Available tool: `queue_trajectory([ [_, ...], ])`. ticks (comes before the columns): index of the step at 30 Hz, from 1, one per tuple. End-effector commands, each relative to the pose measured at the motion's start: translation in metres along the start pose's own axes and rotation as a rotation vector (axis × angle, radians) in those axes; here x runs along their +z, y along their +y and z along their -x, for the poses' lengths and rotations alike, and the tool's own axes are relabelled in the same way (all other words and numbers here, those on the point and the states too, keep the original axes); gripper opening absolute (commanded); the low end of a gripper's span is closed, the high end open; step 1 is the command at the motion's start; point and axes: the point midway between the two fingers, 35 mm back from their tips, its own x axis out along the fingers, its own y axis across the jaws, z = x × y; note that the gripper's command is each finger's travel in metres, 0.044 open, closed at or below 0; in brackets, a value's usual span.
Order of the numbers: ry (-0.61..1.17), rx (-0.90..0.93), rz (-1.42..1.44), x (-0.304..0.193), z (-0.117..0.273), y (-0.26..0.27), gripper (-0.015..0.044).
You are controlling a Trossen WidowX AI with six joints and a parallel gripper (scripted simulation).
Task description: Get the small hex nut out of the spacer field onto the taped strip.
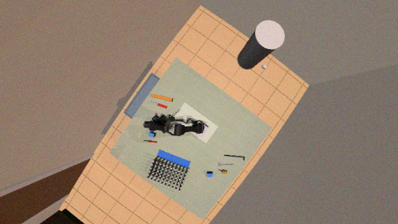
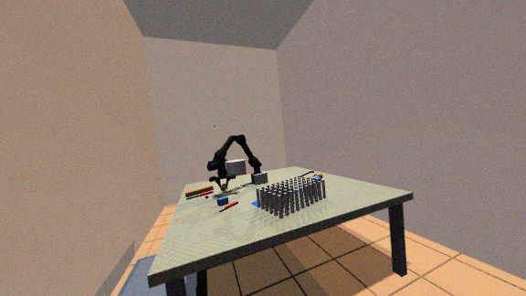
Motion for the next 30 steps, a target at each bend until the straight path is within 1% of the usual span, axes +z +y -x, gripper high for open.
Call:
queue_trajectory([
  [1,0.001,0.0,0.003,0.0,-0.006,0.0,0.0],
  [30,-0.001,0.0,-0.014,0.001,-0.049,-0.001,0.0],
])
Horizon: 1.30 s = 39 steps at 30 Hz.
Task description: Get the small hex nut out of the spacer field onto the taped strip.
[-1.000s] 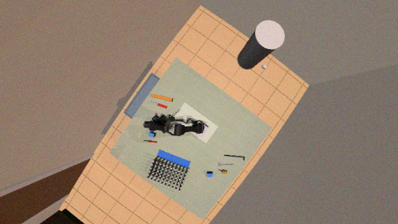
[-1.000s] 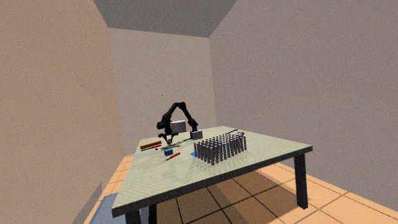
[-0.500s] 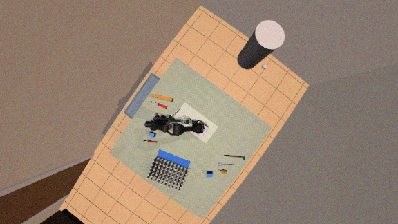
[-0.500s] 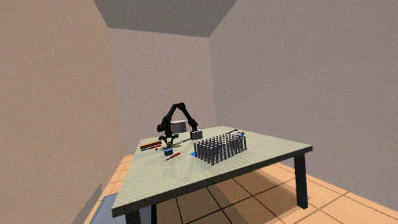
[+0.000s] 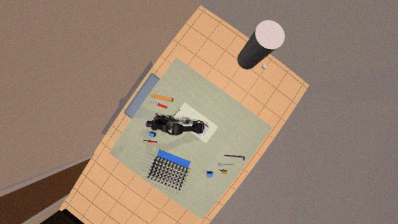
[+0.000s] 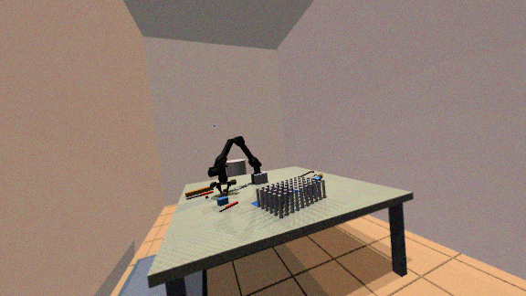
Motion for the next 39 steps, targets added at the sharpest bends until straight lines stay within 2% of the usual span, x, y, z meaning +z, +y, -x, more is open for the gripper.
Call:
queue_trajectory([
  [1,0.003,0.002,-0.008,0.0,-0.004,0.0,0.0],
  [18,0.0,0.0,0.0,0.0,0.0,0.0,0.044],
  [20,0.0,0.0,0.0,-0.001,0.011,0.001,0.044],
  [24,0.0,0.0,0.0,0.0,0.067,0.0,0.044],
  [39,0.0,0.0,-0.001,0.0,0.07,0.0,0.044],
])
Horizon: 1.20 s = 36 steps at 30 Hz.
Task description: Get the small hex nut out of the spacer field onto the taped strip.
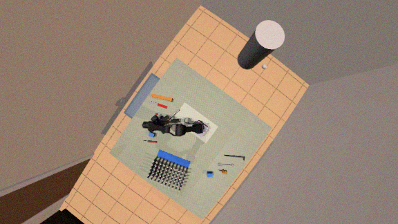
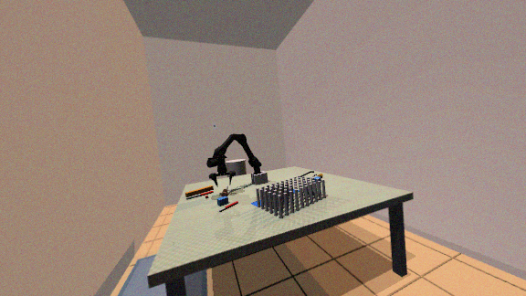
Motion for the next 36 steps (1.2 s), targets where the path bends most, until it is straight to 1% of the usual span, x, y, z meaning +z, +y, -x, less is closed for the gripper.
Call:
queue_trajectory([
  [1,-0.001,0.0,-0.006,0.0003,0.0008,-0.0002,0.044],
  [9,-0.001,0.0,-0.006,0.0003,0.0008,-0.0002,0.044],
  [11,-0.008,0.004,0.061,0.0002,0.0007,-0.0004,0.044],
  [21,-0.142,0.015,1.073,-0.0019,0.0015,-0.0034,0.044],
  [29,-0.271,-0.071,1.894,-0.0044,0.0039,-0.0054,0.044],
  [36,-0.346,-0.168,2.337,-0.0062,0.0061,-0.0064,0.044],
])
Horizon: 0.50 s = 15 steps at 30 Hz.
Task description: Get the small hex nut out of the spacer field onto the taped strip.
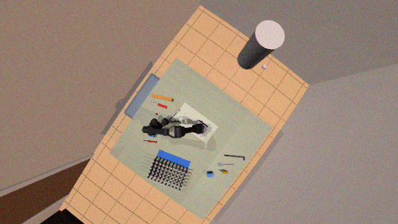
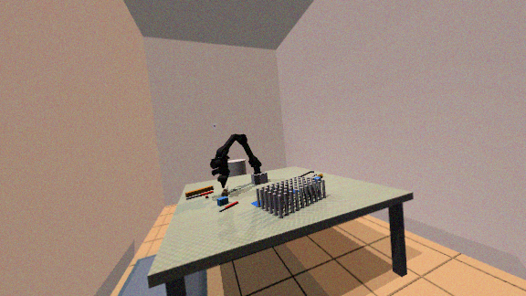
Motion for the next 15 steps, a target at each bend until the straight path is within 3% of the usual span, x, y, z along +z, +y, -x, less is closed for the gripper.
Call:
queue_trajectory([
  [1,-0.061,-0.12,0.903,0.001,0.0074,0.0027,0.044],
  [11,-0.041,-0.223,1.52,0.0,0.0113,0.0048,0.044],
  [15,-0.037,-0.231,1.571,0.0,0.0116,0.005,0.044],
])
